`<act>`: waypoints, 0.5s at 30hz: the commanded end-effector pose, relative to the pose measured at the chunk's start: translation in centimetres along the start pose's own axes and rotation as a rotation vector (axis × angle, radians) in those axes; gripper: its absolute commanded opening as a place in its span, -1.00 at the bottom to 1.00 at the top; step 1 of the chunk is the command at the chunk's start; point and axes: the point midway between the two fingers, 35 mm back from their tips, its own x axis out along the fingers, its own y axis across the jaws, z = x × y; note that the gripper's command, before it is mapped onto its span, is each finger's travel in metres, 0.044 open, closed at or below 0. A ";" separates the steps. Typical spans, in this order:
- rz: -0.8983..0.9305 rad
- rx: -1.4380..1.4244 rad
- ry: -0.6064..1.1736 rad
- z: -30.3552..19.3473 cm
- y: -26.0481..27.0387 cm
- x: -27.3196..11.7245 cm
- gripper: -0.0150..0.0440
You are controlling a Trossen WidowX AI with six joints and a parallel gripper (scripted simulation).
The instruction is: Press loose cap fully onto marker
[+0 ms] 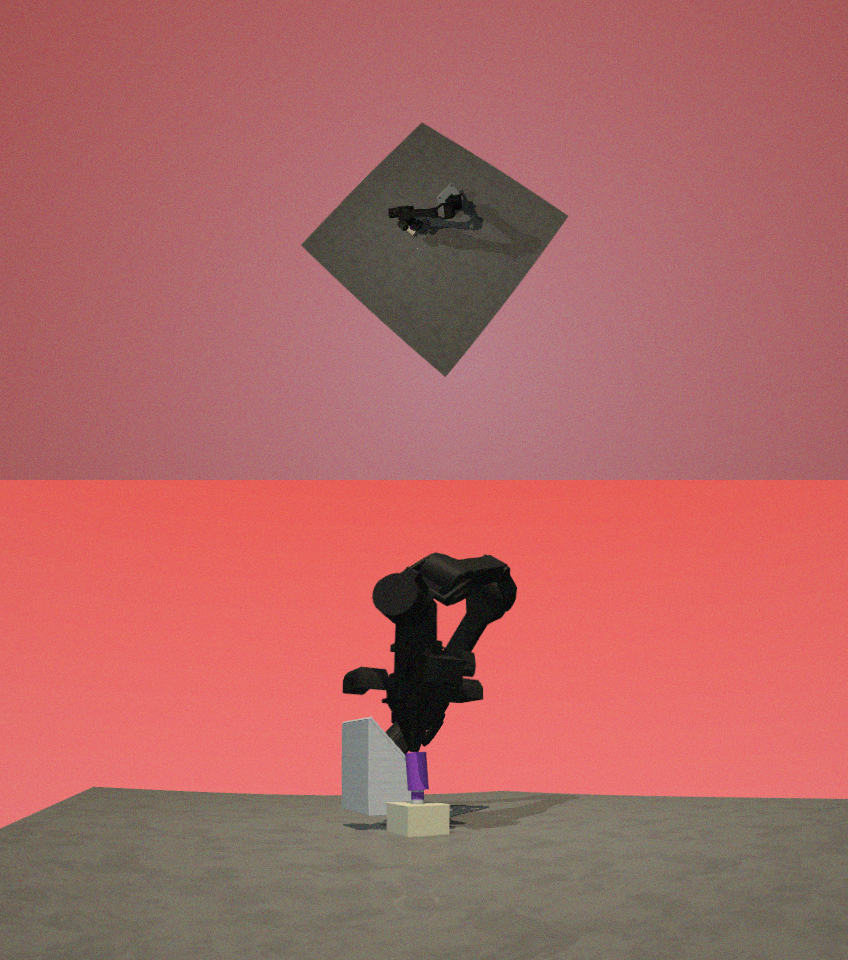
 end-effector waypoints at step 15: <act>-0.002 0.003 0.000 0.0 -0.1 -9.1 -0.49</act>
